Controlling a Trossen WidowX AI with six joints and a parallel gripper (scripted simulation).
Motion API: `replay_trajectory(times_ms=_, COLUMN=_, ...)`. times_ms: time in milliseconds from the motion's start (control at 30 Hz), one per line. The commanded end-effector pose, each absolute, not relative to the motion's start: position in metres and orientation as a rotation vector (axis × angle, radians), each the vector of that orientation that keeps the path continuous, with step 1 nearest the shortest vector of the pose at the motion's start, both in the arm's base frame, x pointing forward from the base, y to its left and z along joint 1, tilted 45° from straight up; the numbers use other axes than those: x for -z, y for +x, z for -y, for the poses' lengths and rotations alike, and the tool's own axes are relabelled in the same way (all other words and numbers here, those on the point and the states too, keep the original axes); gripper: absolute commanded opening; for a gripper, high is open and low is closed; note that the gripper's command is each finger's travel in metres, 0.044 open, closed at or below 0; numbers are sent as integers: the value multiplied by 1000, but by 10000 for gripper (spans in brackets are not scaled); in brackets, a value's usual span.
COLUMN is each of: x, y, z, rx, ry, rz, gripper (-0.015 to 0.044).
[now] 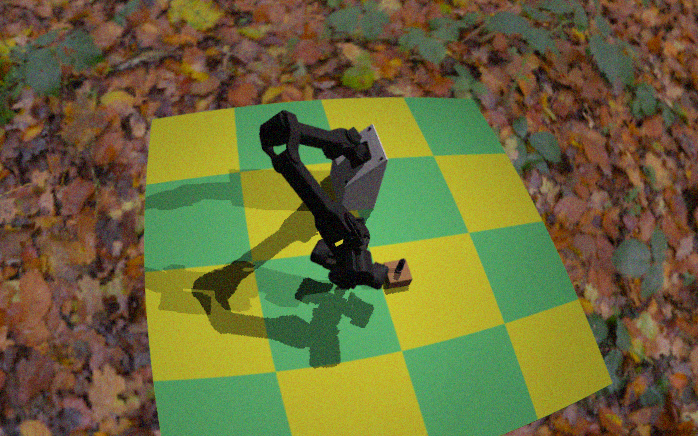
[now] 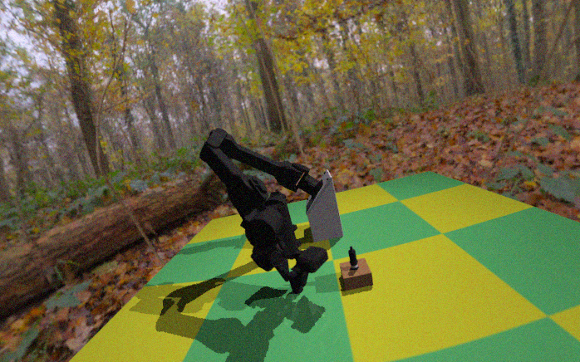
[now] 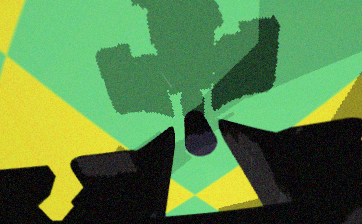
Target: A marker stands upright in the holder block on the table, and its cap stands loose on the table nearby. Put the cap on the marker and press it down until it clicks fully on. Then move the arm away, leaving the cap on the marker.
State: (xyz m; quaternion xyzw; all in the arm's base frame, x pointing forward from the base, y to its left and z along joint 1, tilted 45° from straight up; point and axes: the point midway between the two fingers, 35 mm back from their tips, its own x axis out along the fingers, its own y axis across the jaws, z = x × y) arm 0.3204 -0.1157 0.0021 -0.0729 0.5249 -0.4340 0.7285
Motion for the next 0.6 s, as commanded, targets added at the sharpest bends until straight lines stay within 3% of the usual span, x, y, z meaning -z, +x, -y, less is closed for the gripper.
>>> replay_trajectory(times_ms=0, x=4, y=319, z=121, rx=955, ry=-166, rz=-1163, gripper=238)
replay_trajectory(times_ms=100, x=5, y=319, z=122, rx=955, ry=-167, rz=-1163, gripper=238)
replay_trajectory(times_ms=233, x=5, y=319, z=122, rx=955, ry=-166, rz=-1163, gripper=133)
replay_trajectory(times_ms=567, x=4, y=319, z=122, rx=955, ry=-166, rz=-1163, gripper=47)
